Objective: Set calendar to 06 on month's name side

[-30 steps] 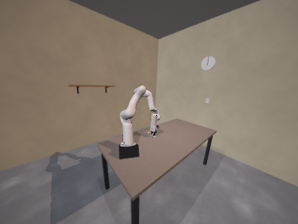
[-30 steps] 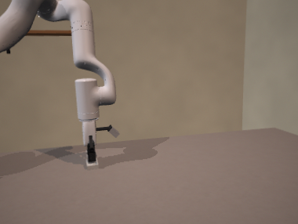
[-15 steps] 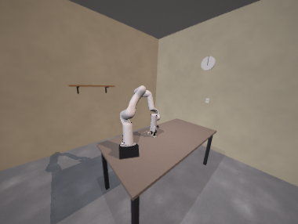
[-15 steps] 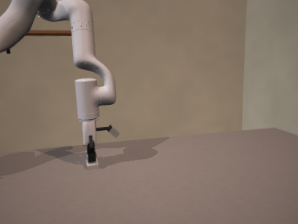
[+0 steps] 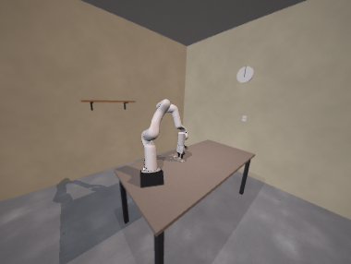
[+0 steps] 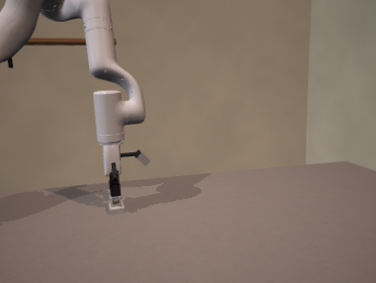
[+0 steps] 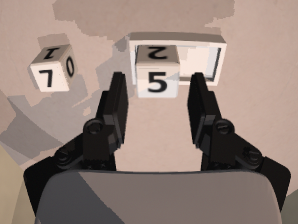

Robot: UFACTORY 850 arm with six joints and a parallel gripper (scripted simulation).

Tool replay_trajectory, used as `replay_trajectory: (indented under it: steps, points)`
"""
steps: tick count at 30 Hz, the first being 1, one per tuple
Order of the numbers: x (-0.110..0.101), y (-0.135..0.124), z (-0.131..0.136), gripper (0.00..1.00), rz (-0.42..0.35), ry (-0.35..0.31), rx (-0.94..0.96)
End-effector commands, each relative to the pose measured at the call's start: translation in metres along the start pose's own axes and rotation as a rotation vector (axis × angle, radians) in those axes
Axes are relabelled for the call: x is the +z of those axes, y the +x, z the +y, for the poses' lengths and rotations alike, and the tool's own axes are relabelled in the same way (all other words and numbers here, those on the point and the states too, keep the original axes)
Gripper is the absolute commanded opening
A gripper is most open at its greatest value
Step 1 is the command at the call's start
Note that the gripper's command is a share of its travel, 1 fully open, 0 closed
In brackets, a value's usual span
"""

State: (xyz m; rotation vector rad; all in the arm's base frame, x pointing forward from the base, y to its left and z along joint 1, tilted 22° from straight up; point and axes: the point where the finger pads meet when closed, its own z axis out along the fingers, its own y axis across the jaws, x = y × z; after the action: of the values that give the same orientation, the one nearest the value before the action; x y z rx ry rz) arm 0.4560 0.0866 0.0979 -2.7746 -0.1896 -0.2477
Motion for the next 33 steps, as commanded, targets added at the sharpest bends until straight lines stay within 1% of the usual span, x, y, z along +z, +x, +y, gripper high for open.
replay_trajectory:
  steps: [1, 2, 7, 11, 14, 19, 20, 33]
  points:
    - [-0.017, 0.001, 0.0, 0.49, -0.004, 0.0, 0.0]
    - [-0.017, 0.001, 0.0, 0.49, -0.004, 0.0, 0.0]
    - [-0.043, 0.001, 0.0, 0.49, -0.004, 0.0, 0.0]
    - [-0.058, 0.001, 0.0, 0.49, -0.004, 0.0, 0.0]
    - [-0.063, 0.001, 0.0, 0.49, -0.004, 0.0, 0.0]
    - [-0.063, 0.001, 0.0, 0.49, -0.004, 0.0, 0.0]
    - [-0.063, 0.001, 0.0, 1.0, -0.004, 0.0, 0.0]
    - [-0.063, 0.001, 0.0, 1.0, -0.004, 0.0, 0.0]
